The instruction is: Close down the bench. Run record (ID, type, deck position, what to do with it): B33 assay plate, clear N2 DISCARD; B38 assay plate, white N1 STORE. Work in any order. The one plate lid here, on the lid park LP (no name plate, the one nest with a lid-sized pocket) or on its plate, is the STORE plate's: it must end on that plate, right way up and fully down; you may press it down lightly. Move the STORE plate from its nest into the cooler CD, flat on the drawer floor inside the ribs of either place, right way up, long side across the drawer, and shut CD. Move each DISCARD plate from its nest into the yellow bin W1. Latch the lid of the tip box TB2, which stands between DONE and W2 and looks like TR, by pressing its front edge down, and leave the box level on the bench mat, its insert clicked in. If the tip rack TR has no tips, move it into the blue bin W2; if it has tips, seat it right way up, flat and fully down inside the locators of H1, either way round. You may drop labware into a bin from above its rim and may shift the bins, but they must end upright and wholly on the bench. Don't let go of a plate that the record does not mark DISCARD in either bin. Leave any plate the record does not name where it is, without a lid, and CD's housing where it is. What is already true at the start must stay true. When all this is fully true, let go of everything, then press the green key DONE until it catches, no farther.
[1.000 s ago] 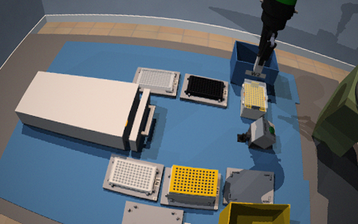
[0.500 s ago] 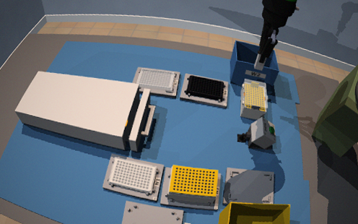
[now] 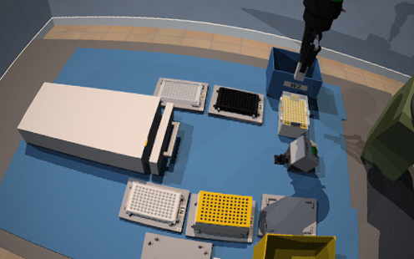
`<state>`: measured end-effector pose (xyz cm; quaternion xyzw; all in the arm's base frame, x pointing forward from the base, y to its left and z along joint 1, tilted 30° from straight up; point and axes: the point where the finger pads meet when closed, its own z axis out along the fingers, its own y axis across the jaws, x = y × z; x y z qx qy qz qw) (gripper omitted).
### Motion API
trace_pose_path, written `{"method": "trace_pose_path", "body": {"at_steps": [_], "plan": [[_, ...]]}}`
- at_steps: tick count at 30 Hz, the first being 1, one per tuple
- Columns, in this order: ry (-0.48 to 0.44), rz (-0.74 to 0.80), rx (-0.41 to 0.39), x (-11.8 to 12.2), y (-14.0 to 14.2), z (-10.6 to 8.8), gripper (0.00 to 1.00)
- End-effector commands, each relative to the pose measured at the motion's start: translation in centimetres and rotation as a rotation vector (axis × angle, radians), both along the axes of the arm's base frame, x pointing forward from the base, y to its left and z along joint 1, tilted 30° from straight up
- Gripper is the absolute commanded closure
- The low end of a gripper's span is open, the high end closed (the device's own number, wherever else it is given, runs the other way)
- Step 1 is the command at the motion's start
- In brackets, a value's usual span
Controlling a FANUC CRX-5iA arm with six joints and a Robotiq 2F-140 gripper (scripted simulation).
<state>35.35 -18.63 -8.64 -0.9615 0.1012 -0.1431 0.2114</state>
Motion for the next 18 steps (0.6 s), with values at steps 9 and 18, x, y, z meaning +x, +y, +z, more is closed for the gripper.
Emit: {"method": "trace_pose_path", "body": {"at_steps": [9, 18], "plan": [[0.000, 0.000, 0.000, -0.7, 0.9, -1.6, 1.00], [0.000, 0.000, 0.000, -1.8, 2.1, -3.9, 1.00]]}}
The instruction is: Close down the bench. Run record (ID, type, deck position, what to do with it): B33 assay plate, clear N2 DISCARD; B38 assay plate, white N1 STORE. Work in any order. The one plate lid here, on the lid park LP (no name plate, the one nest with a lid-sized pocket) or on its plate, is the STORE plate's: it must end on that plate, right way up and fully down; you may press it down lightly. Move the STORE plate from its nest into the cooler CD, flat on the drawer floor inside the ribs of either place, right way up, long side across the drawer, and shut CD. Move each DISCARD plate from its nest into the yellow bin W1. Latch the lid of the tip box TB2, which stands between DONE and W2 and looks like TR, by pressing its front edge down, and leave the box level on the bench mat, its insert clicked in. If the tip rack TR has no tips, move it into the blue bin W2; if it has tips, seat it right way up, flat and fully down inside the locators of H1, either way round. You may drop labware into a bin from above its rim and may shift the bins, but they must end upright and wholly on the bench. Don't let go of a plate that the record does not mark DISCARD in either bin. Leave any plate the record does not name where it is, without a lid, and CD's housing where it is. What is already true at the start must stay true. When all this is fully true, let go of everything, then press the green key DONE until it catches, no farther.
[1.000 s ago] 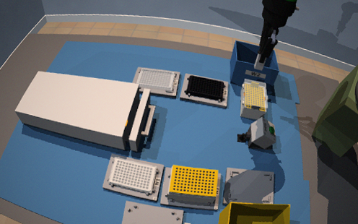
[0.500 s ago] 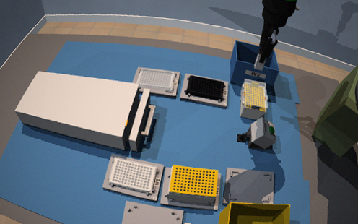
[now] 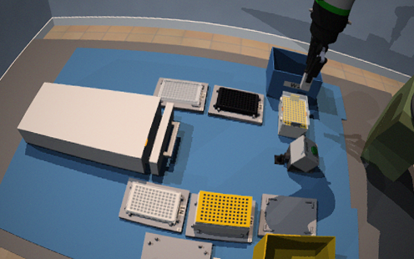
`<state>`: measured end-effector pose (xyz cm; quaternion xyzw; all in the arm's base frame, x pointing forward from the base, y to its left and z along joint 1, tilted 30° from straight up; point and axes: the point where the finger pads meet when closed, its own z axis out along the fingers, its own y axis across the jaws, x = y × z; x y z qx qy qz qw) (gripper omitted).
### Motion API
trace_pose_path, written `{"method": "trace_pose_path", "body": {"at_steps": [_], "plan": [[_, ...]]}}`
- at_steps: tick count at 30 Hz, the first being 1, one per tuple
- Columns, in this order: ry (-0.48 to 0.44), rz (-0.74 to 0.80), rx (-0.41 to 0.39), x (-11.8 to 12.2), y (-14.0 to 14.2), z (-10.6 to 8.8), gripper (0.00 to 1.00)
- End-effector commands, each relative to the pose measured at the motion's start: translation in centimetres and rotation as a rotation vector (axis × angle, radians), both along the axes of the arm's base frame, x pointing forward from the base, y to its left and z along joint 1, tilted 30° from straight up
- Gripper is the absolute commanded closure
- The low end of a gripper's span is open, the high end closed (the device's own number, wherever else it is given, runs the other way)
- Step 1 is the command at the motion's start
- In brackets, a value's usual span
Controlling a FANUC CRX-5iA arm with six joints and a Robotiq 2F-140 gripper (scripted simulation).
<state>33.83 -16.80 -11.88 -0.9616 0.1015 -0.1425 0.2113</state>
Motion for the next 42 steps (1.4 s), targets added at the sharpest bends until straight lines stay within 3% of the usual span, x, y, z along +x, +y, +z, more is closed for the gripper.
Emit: {"method": "trace_pose_path", "body": {"at_steps": [1, 10, 24, 42], "plan": [[-0.001, 0.000, 0.000, -0.4, 0.5, -1.0, 1.00], [-0.001, 0.000, 0.000, -1.6, 2.1, -3.8, 1.00], [-0.001, 0.000, 0.000, -1.6, 2.1, -3.8, 1.00], [-0.001, 0.000, 0.000, -1.0, 2.9, -5.6, 1.00]]}}
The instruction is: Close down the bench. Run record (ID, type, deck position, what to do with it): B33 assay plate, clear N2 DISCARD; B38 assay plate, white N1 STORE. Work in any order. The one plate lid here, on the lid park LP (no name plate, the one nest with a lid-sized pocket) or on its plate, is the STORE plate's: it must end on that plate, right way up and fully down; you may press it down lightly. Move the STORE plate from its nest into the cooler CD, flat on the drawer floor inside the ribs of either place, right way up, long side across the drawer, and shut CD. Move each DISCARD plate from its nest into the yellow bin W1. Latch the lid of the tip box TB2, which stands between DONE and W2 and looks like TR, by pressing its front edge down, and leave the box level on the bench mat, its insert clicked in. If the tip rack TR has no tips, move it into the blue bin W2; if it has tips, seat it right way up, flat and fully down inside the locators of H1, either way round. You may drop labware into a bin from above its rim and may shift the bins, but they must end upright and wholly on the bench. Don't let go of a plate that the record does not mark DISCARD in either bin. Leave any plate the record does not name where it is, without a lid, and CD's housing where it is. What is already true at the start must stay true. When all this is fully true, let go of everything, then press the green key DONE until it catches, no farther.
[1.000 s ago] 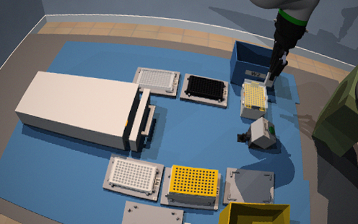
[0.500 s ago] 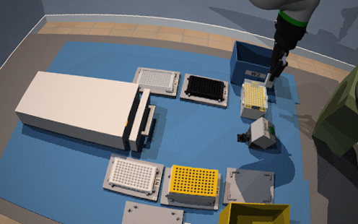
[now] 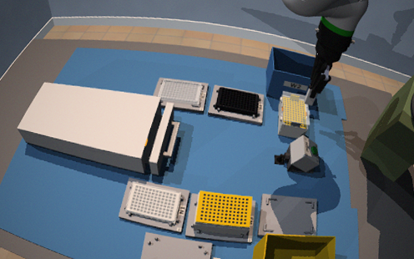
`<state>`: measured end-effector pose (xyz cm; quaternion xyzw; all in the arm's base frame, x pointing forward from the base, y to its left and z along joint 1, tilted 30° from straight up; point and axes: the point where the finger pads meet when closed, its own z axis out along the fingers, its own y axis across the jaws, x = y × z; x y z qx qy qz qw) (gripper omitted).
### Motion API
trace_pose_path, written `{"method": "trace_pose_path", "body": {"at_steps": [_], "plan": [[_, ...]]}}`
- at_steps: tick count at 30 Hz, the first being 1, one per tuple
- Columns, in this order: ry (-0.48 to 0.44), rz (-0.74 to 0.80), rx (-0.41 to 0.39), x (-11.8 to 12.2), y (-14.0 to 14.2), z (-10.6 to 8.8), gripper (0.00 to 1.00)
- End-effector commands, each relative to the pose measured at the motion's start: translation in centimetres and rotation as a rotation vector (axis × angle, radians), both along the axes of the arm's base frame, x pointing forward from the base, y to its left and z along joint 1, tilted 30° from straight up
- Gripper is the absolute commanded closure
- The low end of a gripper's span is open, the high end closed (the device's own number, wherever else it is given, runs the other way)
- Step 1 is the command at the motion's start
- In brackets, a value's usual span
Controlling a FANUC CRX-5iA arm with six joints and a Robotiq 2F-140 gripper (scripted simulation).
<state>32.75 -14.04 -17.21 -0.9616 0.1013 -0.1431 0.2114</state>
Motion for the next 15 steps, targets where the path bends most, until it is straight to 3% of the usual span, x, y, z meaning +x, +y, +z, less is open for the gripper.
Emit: {"method": "trace_pose_path", "body": {"at_steps": [1, 15], "plan": [[0.000, 0.000, 0.000, 0.1, 0.1, -0.4, 1.00], [0.000, 0.000, 0.000, 0.7, 0.8, -1.8, 1.00]]}}
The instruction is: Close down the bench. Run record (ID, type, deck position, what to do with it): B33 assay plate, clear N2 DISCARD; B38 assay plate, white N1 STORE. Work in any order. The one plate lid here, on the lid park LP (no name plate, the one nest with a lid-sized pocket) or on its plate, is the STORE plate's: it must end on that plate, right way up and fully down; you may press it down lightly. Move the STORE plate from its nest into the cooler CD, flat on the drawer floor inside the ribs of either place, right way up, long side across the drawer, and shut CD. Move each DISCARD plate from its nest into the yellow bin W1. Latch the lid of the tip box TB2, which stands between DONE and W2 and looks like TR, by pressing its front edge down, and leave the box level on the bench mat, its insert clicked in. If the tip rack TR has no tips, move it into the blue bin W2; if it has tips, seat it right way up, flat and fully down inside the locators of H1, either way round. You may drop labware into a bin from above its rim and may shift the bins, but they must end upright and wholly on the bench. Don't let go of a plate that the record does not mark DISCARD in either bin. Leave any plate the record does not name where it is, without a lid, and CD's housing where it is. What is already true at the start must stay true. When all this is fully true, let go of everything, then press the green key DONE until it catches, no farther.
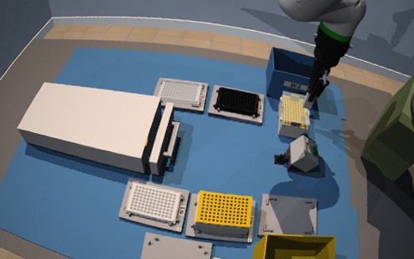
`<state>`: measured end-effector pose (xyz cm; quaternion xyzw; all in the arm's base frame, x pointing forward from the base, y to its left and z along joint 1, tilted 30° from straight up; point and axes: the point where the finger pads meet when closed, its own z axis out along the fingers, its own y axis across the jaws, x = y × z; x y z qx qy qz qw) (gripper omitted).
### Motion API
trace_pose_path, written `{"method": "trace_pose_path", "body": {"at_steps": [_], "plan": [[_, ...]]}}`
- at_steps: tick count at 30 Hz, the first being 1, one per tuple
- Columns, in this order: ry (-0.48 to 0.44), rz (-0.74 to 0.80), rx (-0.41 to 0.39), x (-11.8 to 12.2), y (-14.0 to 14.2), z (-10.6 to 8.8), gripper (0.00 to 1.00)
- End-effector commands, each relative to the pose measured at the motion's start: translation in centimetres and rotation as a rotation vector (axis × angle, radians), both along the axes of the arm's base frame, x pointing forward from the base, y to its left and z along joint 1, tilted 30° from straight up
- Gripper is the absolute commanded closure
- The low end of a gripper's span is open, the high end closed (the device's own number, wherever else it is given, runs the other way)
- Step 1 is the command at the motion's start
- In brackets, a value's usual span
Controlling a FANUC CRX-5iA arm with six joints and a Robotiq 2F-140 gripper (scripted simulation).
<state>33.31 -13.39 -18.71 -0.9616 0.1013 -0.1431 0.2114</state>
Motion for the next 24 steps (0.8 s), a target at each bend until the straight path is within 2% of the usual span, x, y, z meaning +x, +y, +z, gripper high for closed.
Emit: {"method": "trace_pose_path", "body": {"at_steps": [1, 24], "plan": [[0.000, 0.000, 0.000, 0.15, 0.15, -0.40, 1.00], [0.000, 0.000, 0.000, 0.43, 0.49, -1.18, 1.00]]}}
